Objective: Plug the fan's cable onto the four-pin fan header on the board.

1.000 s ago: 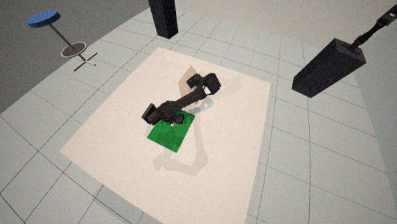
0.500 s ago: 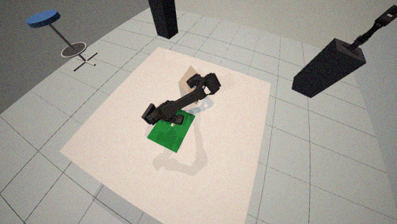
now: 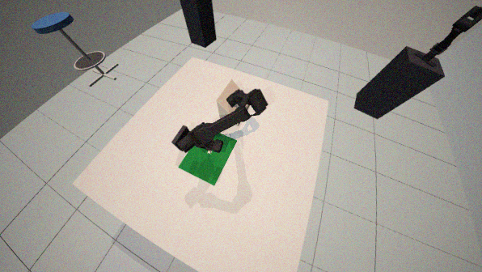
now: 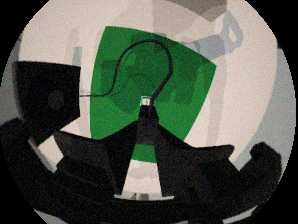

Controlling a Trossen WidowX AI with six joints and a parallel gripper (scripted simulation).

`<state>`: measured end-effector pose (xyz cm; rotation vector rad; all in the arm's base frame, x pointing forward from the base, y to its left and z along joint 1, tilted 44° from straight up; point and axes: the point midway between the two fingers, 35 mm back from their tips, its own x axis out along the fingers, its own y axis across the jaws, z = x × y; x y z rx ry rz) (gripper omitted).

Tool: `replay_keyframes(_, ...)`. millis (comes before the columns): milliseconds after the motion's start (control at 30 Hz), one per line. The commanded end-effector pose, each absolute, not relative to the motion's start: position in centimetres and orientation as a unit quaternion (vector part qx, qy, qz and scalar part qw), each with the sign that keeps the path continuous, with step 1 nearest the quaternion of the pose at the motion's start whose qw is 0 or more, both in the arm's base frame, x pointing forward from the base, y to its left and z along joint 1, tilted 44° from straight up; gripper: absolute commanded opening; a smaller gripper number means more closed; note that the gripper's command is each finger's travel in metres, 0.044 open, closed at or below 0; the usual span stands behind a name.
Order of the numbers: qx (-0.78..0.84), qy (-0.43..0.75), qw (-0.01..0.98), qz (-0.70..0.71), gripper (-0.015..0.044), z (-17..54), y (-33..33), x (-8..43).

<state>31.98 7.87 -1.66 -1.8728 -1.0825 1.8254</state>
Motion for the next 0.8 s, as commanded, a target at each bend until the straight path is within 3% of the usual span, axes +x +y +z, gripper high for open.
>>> replay_keyframes(0, -0.654, -0.377, 0.154, 0.638, 0.0, -2.54, 8.66, 31.91)
replay_keyframes(767, -0.653, -0.377, 0.154, 0.638, 0.0, -3.13, 9.47, 31.77)
